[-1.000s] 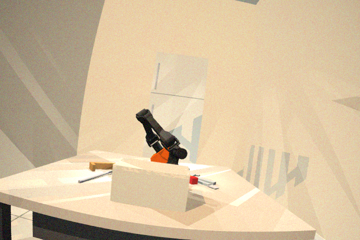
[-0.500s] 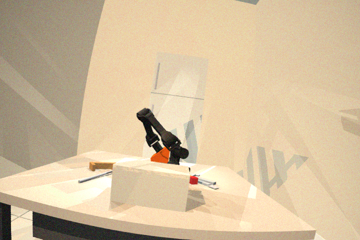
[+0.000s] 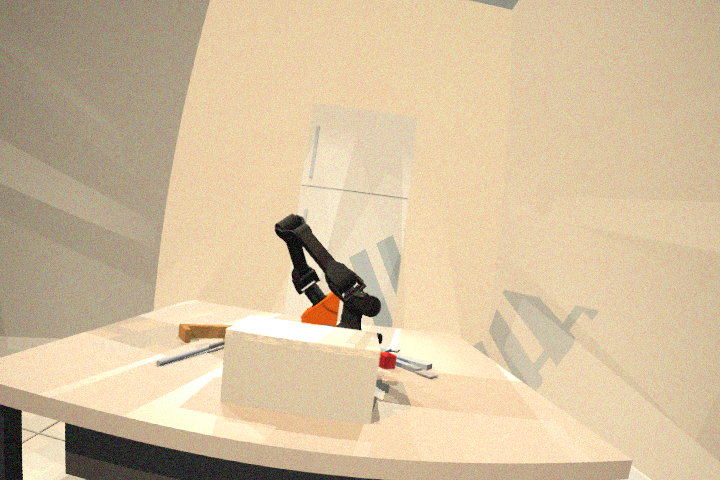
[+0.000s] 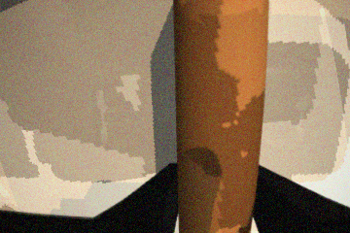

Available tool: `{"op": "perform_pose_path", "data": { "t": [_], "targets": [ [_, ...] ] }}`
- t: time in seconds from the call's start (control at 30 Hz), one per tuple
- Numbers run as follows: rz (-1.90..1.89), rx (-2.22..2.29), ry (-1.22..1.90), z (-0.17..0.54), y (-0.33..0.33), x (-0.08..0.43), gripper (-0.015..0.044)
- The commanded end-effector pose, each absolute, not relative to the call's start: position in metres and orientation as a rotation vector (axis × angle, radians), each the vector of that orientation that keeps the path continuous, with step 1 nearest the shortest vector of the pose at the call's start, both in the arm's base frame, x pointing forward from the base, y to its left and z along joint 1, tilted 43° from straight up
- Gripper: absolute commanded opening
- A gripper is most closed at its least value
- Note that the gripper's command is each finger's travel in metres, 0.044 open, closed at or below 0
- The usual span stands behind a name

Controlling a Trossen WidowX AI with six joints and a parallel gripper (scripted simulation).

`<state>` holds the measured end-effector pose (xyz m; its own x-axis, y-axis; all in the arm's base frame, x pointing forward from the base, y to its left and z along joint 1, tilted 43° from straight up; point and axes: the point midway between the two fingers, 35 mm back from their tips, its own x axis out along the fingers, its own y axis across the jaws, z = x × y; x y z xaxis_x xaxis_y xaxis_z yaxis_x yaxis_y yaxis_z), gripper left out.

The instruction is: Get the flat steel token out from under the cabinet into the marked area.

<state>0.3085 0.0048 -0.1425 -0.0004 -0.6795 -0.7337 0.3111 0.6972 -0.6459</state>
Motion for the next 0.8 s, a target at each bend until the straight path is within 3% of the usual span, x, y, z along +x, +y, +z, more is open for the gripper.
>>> {"op": "perform_pose_path", "data": {
  "t": [0.0,0.77],
  "targets": [
    [-0.804,-0.34,1.366,-0.145,0.006,0.299,0.0],
    [-0.803,-0.34,1.368,-0.155,0.017,0.263,0.0]
  ]
}}
